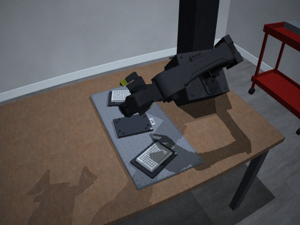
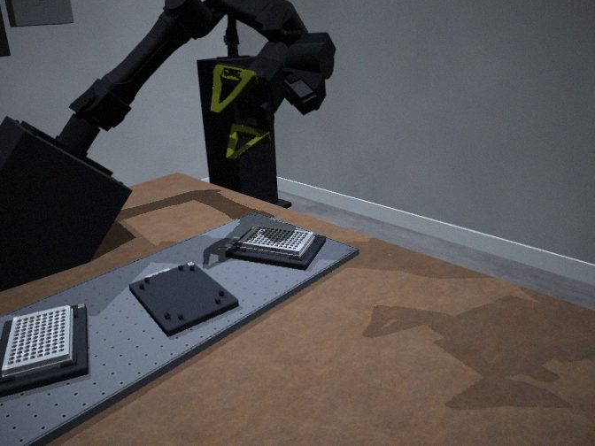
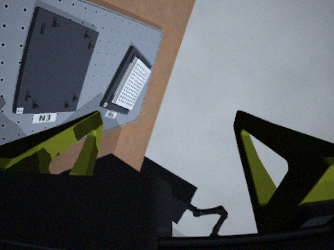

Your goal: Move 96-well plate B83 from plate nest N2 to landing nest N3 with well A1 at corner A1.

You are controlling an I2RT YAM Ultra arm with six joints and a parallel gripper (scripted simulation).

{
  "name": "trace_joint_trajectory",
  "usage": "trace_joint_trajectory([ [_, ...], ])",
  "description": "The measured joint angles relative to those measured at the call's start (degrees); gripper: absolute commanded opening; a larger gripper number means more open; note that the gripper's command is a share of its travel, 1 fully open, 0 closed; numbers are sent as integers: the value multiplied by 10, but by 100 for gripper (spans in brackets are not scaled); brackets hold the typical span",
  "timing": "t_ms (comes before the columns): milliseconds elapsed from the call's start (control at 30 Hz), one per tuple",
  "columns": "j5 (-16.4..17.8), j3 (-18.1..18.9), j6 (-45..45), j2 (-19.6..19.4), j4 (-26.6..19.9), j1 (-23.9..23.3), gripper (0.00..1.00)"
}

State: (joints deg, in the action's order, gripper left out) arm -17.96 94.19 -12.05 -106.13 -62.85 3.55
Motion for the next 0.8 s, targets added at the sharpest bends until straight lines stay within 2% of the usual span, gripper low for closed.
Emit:
trace_joint_trajectory([
  [67,14,-4,5,-3,6,9,100],
  [267,87,-20,14,-5,24,9,100],
  [467,141,-30,25,-9,40,19,100],
  [800,250,-54,44,-16,73,31,100],
])
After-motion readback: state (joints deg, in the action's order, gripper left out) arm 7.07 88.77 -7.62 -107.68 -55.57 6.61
